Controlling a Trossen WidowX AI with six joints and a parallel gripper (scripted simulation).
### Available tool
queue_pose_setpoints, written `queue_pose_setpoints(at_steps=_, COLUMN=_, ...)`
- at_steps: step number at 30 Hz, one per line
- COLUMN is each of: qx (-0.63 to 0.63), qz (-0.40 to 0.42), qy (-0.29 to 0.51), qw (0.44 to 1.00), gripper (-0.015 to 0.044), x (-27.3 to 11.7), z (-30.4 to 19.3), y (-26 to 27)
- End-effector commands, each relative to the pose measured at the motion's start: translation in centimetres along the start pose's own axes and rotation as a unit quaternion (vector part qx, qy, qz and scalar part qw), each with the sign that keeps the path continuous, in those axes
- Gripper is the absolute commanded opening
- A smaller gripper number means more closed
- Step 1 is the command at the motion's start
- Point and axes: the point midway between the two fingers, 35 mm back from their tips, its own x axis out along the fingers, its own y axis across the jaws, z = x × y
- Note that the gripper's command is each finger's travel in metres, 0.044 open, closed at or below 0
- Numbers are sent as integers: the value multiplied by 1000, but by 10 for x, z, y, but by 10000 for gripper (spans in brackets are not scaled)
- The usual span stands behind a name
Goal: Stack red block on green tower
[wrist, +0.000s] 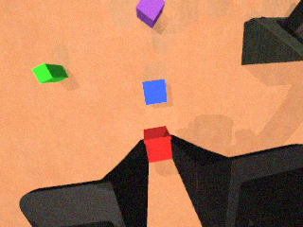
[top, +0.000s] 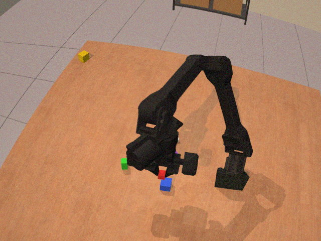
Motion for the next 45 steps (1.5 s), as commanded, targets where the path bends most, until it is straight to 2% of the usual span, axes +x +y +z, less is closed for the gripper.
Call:
queue_pose_setpoints(at_steps=1, qx=2, qz=-3, qy=0, qw=1000, gripper=0, x=-3, z=0, y=0)
queue_pose_setpoints(at_steps=14, qx=1, qz=-2, qy=5, qw=1000, gripper=0, x=-9, z=21, y=54)
queue_pose_setpoints(at_steps=31, qx=4, qz=-1, qy=-1, qw=1000, gripper=0, x=-4, z=77, y=130)
queue_pose_setpoints(at_steps=37, qx=4, qz=-2, qy=-2, qw=1000, gripper=0, x=0, z=83, y=136)
queue_pose_setpoints(at_steps=45, qx=4, qz=-1, qy=-2, qw=1000, gripper=0, x=29, z=83, y=137)
